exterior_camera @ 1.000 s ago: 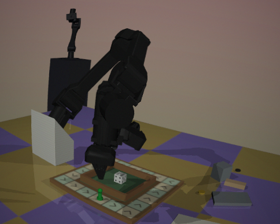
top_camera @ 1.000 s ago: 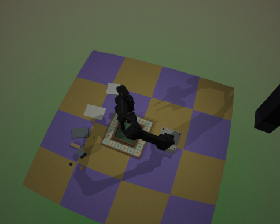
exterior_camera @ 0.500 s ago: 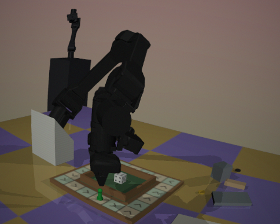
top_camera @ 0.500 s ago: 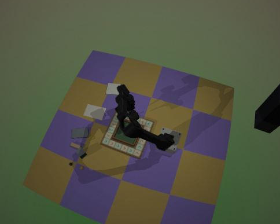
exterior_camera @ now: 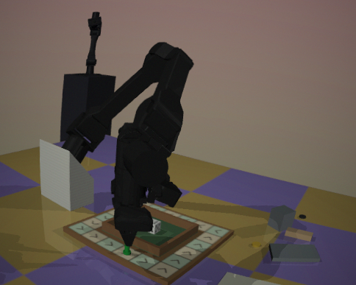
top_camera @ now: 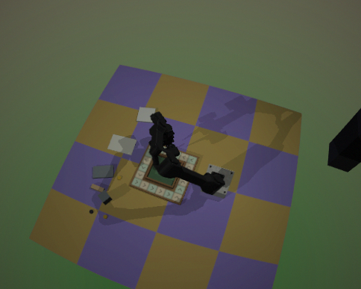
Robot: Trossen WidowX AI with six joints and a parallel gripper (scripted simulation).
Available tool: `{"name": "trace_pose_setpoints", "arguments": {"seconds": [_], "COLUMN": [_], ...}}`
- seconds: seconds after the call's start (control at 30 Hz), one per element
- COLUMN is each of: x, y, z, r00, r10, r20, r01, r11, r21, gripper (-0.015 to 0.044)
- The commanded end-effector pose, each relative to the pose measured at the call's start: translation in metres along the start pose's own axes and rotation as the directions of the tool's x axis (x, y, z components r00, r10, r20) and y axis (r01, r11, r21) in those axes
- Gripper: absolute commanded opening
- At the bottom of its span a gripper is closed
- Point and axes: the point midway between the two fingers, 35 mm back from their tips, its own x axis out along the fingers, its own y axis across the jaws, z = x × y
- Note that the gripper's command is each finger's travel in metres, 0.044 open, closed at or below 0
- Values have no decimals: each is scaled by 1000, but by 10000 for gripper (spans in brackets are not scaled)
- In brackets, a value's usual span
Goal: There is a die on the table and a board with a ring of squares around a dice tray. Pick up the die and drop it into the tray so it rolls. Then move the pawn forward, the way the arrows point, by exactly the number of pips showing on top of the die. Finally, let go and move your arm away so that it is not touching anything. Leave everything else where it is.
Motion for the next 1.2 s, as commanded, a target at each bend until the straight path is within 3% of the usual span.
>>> {"name": "trace_pose_setpoints", "arguments": {"seconds": [0.0, 0.43, 0.6, 1.0, 1.17], "x": [8, 26, 26, 25, -5], "y": [1, 2, 2, 2, -4], "z": [0, 0, 0, 0, 1], "r00": [1000, 1000, 1000, 1000, 1000], "r10": [5, 6, 6, 6, 1], "r20": [3, 4, 4, 4, 2], "r01": [-5, -6, -6, -6, -1], "r11": [1000, 1000, 1000, 1000, 1000], "r21": [5, 5, 5, 5, 7], "gripper": [200, 200, 69, 0, 0]}}
